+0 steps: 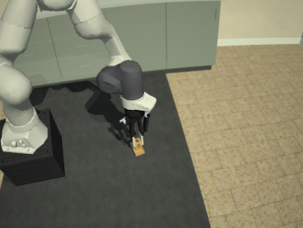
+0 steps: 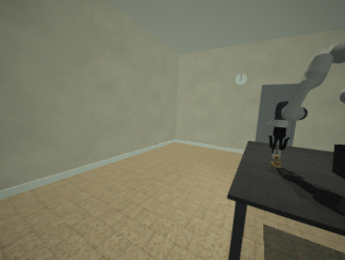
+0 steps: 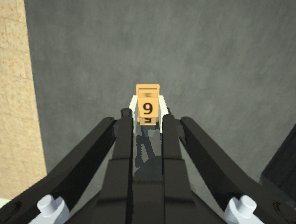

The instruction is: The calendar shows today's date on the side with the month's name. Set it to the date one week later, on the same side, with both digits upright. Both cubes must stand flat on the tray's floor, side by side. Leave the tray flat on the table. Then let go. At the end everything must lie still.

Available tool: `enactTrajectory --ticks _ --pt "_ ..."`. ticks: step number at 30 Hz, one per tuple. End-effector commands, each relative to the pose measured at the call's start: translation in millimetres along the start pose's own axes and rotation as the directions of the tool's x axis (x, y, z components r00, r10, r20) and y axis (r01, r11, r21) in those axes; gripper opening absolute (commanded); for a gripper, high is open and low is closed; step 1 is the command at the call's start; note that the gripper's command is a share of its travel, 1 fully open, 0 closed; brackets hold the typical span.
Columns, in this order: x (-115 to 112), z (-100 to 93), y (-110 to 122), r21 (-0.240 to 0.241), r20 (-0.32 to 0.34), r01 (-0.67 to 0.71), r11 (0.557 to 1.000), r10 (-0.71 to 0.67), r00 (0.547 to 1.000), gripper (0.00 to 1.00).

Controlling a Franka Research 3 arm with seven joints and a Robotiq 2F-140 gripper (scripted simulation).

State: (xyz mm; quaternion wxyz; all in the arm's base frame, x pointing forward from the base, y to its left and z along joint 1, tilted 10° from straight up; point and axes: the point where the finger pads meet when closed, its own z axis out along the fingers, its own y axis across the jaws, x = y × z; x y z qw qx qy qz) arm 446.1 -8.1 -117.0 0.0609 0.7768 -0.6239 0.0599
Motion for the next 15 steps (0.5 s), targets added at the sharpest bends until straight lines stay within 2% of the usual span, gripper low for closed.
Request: enactTrajectory --ticks 1,15 --pt "0.0 0.6 -0.1 0.002 -0.001 0.001 1.000 -0.001 1.000 0.17" --pt "0.0 7.6 -0.2 0.002 -0.001 0.001 1.000 -0.001 1.000 0.17"
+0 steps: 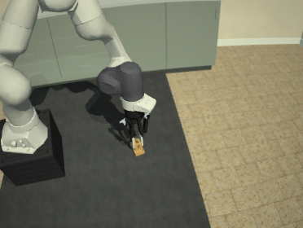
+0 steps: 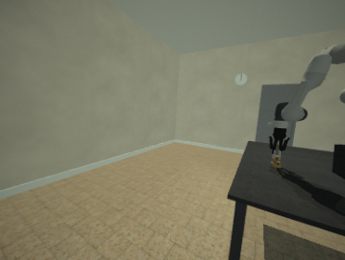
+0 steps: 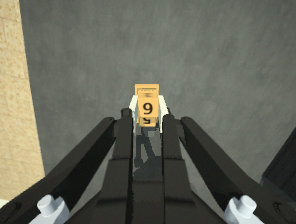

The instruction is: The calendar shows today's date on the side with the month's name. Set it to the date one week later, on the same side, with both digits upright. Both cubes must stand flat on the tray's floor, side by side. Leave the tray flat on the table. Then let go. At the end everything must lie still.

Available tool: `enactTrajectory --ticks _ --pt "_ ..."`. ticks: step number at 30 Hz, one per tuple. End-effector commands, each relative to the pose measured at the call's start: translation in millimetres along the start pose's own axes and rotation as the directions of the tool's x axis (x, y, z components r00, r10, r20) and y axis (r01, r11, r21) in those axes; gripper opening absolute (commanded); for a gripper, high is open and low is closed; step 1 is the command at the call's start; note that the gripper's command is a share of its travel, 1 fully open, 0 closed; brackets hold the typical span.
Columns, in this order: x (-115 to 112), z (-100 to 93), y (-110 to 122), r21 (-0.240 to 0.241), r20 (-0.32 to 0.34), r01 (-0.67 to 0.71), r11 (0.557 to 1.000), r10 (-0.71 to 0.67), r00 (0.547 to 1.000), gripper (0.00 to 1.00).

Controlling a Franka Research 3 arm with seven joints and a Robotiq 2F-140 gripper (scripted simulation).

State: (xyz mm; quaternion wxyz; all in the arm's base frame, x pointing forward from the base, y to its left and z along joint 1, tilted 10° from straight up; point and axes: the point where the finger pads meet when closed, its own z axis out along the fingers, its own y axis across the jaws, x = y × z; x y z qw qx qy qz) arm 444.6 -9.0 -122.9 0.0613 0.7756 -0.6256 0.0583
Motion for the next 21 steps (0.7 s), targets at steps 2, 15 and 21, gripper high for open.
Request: enactTrajectory --ticks 2,15,21 --pt "0.6 3.4 -1.8 0.005 -0.003 0.005 1.000 -0.005 1.000 0.17" --pt "0.6 13.2 -1.8 0.005 -0.003 0.005 1.000 -0.005 1.000 0.17" --pt "0.6 17.1 -1.8 0.005 -0.003 0.005 1.000 -0.005 1.000 0.17"
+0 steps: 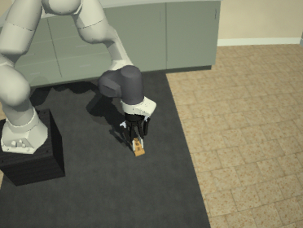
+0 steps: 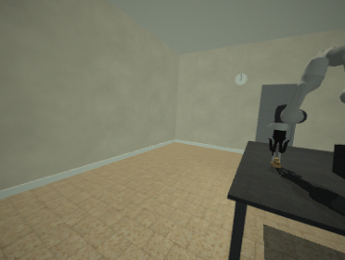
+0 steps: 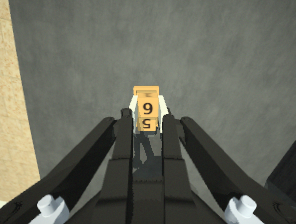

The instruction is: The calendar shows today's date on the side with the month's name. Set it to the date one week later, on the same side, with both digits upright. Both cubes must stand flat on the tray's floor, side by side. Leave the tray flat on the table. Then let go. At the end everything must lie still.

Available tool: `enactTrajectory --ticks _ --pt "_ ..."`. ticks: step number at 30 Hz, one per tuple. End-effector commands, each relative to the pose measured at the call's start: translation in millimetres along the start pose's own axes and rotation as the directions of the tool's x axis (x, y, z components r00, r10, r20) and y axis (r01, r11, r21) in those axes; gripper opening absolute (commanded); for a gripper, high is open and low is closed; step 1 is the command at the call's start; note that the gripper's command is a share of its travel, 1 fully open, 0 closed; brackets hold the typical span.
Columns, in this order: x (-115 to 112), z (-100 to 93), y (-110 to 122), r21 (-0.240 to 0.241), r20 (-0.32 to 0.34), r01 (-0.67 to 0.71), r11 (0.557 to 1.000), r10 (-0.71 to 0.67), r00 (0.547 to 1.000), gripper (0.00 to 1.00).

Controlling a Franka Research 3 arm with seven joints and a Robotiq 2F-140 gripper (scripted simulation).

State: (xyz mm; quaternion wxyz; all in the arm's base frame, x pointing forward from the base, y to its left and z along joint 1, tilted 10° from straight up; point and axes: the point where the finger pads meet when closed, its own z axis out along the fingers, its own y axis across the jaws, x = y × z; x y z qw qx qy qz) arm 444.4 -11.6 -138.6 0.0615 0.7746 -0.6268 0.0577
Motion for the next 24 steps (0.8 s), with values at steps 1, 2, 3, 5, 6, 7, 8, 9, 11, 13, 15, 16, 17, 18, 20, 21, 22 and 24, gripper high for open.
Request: enactTrajectory --ticks 1,2,3,5,6,7,8,9,11,13,15,16,17,18,20,21,22,24 --pt "0.7 1.1 -2.2 0.007 -0.004 0.008 1.000 -0.008 1.000 0.17" --pt "0.7 1.1 -2.2 0.007 -0.004 0.008 1.000 -0.008 1.000 0.17" --pt "0.7 1.6 -2.2 0.007 -0.004 0.008 1.000 -0.008 1.000 0.17" --pt "0.7 2.4 -2.2 0.007 -0.004 0.008 1.000 -0.008 1.000 0.17" --pt "0.7 2.7 -2.2 0.007 -0.004 0.008 1.000 -0.008 1.000 0.17" --pt "0.7 2.9 -2.2 0.007 -0.004 0.008 1.000 -0.008 1.000 0.17" --pt "0.7 3.1 -2.2 0.007 -0.004 0.008 1.000 -0.008 1.000 0.17" --pt "0.7 3.2 -2.2 0.007 -0.004 0.008 1.000 -0.008 1.000 0.17" --pt "0.7 3.4 -2.2 0.007 -0.004 0.008 1.000 -0.008 1.000 0.17" --pt "0.7 3.4 -2.2 0.007 -0.004 0.008 1.000 -0.008 1.000 0.17" --pt "0.7 3.4 -2.2 0.007 -0.004 0.008 1.000 -0.008 1.000 0.17" --pt "0.7 3.4 -2.2 0.007 -0.004 0.008 1.000 -0.008 1.000 0.17" --pt "0.7 3.4 -2.2 0.007 -0.004 0.008 1.000 -0.008 1.000 0.17" --pt "0.7 3.4 -2.2 0.007 -0.004 0.008 1.000 -0.008 1.000 0.17" --pt "0.7 3.4 -2.2 0.007 -0.004 0.008 1.000 -0.008 1.000 0.17" --pt "0.7 3.4 -2.2 0.007 -0.004 0.008 1.000 -0.008 1.000 0.17" --pt "0.7 3.4 -2.2 0.007 -0.004 0.008 1.000 -0.008 1.000 0.17" --pt "0.7 3.4 -2.2 0.007 -0.004 0.008 1.000 -0.008 1.000 0.17"
